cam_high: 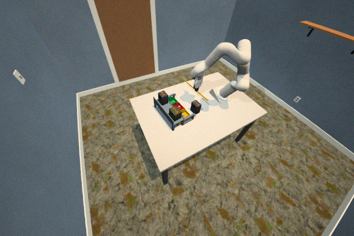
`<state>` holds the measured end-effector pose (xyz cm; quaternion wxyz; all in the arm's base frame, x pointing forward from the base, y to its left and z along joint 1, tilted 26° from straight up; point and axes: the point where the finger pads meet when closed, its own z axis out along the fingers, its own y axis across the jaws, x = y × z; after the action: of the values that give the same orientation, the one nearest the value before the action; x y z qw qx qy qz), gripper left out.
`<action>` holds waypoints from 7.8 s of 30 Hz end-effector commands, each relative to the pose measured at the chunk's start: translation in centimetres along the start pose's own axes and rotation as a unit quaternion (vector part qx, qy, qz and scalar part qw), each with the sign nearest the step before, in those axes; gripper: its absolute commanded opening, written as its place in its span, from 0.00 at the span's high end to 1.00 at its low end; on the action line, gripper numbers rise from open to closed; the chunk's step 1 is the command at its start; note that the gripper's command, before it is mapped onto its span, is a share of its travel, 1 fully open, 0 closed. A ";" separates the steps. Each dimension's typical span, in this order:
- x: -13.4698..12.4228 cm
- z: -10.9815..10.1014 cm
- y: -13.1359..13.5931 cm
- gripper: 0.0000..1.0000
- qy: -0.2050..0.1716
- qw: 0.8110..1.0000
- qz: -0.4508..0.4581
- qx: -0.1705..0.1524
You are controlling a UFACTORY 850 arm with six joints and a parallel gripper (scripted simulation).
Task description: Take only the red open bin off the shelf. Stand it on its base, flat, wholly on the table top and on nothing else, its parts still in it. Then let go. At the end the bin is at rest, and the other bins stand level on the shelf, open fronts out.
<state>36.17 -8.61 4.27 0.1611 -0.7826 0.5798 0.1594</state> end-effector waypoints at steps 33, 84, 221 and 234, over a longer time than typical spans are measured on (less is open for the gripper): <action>0.0 4.5 -0.1 1.00 0.000 1.000 0.000 0.000; 0.0 10.5 -0.2 1.00 0.000 1.000 0.000 0.000; 0.0 0.5 -0.2 0.00 0.000 1.000 0.000 0.001; 0.0 -0.6 -0.2 0.00 0.000 1.000 0.000 0.000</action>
<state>36.33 -8.76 4.80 0.1612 -0.7824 0.5799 0.1599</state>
